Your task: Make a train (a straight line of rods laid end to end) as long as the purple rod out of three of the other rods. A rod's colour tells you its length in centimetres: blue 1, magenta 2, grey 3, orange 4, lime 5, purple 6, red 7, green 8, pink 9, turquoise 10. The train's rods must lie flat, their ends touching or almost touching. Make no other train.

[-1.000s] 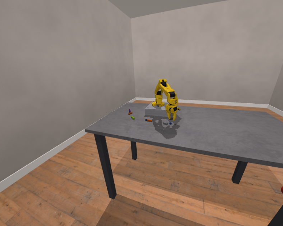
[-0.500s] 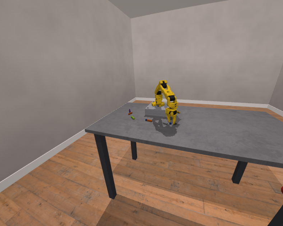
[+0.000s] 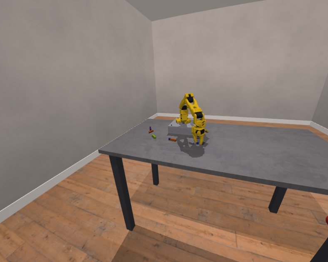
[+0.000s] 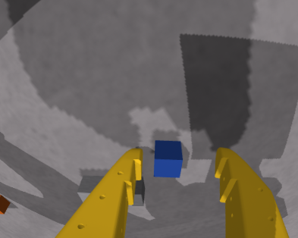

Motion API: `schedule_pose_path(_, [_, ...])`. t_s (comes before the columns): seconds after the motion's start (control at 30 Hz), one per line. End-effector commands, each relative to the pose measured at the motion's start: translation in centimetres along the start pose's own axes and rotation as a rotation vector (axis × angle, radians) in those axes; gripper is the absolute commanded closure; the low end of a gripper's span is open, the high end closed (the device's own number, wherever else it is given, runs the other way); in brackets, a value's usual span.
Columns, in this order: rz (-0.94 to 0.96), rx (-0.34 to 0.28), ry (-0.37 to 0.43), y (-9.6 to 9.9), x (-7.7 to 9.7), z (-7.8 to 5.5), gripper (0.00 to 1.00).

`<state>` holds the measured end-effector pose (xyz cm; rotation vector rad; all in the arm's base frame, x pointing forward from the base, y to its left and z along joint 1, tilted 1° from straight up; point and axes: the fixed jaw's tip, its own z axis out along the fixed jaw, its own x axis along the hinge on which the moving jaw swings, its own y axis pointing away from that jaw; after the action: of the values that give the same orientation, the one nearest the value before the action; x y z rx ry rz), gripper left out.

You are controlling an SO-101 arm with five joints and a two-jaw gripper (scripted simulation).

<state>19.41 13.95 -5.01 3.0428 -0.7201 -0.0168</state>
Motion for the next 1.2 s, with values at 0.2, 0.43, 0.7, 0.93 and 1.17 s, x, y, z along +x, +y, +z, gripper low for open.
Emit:
schedule_pose_path(0.2, [-0.012, -0.015, -0.009, 0.33, -0.27, 0.44, 0.81])
schedule_pose_path(0.43, [-0.012, -0.015, -0.009, 0.33, -0.27, 0.44, 0.81])
schedule_pose_path(0.7, [-0.012, -0.015, -0.009, 0.33, -0.27, 0.44, 0.82])
schedule_pose_path(0.93, [-0.012, -0.015, -0.009, 0.33, -0.27, 0.44, 0.86])
schedule_pose_path(1.17, [-0.012, -0.015, -0.009, 0.33, -0.27, 0.44, 0.90])
